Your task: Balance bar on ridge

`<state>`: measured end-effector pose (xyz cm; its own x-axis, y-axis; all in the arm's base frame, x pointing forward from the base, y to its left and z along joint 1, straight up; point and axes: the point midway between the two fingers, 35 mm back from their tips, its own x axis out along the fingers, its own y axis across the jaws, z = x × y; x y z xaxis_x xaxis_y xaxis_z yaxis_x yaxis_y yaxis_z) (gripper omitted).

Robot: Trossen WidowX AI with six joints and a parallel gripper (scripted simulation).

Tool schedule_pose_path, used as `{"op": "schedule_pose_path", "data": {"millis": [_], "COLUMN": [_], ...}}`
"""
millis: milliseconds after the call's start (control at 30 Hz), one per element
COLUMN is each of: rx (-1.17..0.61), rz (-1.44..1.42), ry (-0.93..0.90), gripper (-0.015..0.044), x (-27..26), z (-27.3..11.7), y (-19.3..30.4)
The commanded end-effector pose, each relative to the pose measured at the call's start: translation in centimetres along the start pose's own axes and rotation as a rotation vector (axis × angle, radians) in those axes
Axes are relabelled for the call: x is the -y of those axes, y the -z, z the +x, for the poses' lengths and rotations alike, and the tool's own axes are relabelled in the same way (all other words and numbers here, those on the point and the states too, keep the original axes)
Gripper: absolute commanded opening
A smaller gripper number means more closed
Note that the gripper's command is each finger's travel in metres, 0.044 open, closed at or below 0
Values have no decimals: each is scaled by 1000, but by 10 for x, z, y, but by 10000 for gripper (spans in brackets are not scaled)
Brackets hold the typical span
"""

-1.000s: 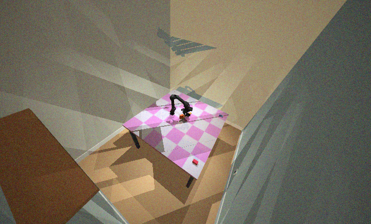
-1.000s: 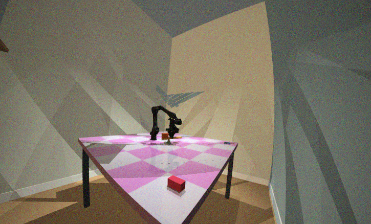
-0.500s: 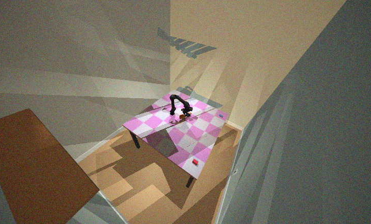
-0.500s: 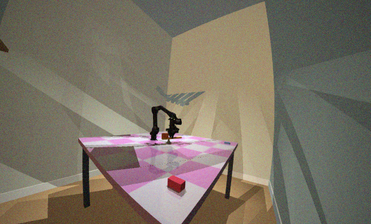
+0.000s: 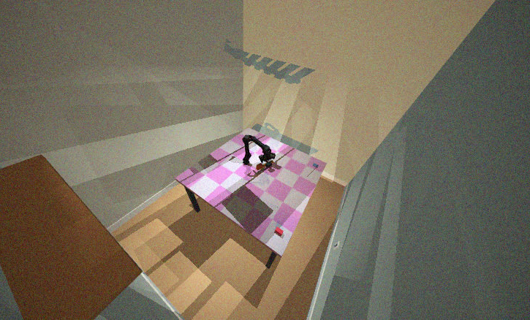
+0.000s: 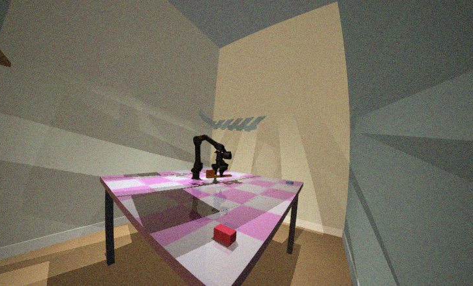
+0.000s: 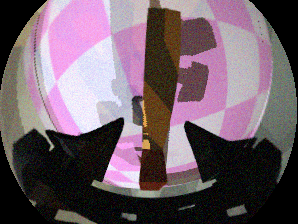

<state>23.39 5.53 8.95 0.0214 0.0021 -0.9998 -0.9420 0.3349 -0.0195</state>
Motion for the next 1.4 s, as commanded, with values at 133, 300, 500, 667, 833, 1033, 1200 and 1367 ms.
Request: {"op": "schedule_pose_path", "data": {"millis": [133,300,500,667,833,1033,1200,1367], "rx": [1,1,1,1,1,1,1,1], "rz": [0,0,0,0,0,0,0,0], "ry": [1,1,1,1,1,1,1,1], "gripper": [440,440,440,440,440,440,440,440], "x": [4,0,0,0,0,0,0,0], "z": [-68,-99,-99,-99,-99,-99,-99,-99], "y": [-2,0,0,0,0,0,0,0]}}
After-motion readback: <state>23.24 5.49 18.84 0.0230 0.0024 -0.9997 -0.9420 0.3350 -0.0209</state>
